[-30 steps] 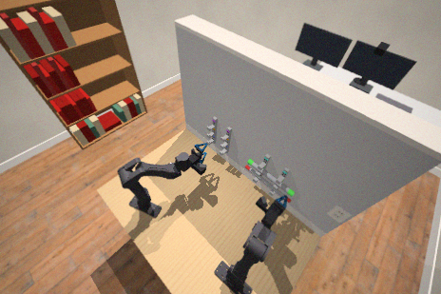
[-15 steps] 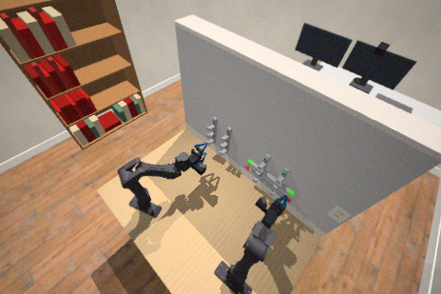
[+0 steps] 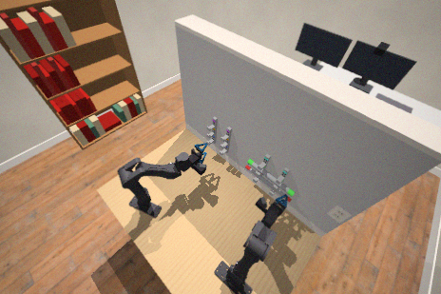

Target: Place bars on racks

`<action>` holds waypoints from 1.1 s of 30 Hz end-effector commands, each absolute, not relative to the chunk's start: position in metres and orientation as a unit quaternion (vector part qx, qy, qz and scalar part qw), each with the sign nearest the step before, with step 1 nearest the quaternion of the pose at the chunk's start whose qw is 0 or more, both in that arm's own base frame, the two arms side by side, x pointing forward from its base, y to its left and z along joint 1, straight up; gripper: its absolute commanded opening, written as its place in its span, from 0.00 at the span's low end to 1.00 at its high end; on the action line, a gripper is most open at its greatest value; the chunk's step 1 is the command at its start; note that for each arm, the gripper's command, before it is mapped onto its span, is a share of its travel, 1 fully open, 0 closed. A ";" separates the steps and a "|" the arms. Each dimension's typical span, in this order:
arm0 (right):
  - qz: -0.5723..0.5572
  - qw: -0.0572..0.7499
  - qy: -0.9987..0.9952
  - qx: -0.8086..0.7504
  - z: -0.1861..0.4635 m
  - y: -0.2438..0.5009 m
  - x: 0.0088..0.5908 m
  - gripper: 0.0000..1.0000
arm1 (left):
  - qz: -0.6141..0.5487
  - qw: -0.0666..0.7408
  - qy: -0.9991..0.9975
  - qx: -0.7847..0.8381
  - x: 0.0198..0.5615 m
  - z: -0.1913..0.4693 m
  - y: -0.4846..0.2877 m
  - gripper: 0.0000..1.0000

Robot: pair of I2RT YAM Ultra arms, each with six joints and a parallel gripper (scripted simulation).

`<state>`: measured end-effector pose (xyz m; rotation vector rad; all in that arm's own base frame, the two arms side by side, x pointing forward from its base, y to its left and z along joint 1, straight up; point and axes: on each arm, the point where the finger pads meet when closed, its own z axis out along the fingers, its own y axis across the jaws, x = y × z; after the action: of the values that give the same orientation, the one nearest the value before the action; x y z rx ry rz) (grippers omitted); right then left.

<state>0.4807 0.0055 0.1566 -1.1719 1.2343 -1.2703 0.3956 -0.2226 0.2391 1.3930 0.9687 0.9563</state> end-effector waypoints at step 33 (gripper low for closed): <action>-0.516 0.482 0.516 -0.485 0.135 0.005 0.456 1.00 | 0.407 0.577 0.410 0.577 0.393 0.252 -0.219 1.00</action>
<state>0.4603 0.0038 0.1327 -1.2123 1.2740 -1.2512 0.3956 -0.2226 0.2391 1.3930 0.9687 0.9563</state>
